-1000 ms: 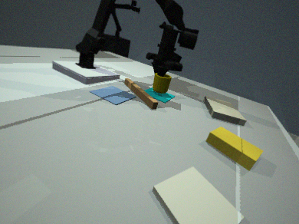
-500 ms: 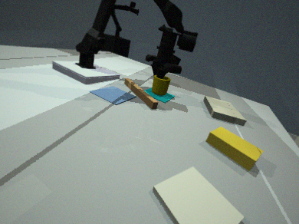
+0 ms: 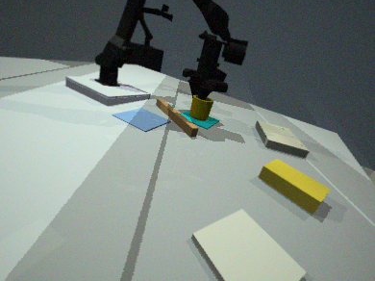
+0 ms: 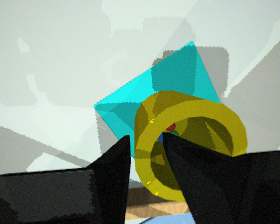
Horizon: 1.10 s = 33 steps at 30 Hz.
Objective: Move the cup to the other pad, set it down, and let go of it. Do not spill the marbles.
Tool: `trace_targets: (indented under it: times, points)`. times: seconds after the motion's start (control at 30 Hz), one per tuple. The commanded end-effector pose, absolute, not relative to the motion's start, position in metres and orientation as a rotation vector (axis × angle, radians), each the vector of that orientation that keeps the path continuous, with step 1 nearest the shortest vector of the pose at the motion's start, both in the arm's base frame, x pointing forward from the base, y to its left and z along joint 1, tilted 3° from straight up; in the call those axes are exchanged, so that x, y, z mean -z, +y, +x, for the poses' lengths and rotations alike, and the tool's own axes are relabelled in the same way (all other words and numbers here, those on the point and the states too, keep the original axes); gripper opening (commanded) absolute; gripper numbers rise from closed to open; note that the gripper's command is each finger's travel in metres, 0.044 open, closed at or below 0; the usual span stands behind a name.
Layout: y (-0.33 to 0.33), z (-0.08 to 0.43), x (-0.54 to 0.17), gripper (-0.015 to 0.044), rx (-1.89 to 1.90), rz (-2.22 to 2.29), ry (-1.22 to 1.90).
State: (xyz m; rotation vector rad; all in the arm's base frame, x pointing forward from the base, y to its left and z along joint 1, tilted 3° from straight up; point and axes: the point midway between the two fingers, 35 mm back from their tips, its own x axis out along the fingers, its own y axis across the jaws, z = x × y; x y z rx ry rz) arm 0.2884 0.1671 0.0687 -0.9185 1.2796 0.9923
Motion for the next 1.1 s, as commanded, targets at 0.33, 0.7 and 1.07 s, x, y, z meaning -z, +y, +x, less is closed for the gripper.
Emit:
trace_targets:
  times: [0.33,0.7,1.07]
  points:
    - [0.167,0.289,-0.081,0.0147,-0.991,-0.919,1.279]
    - [0.166,0.288,-0.097,0.0147,-0.989,-0.919,1.28]
    - [0.164,0.286,-0.112,0.0147,-0.988,-0.919,1.282]
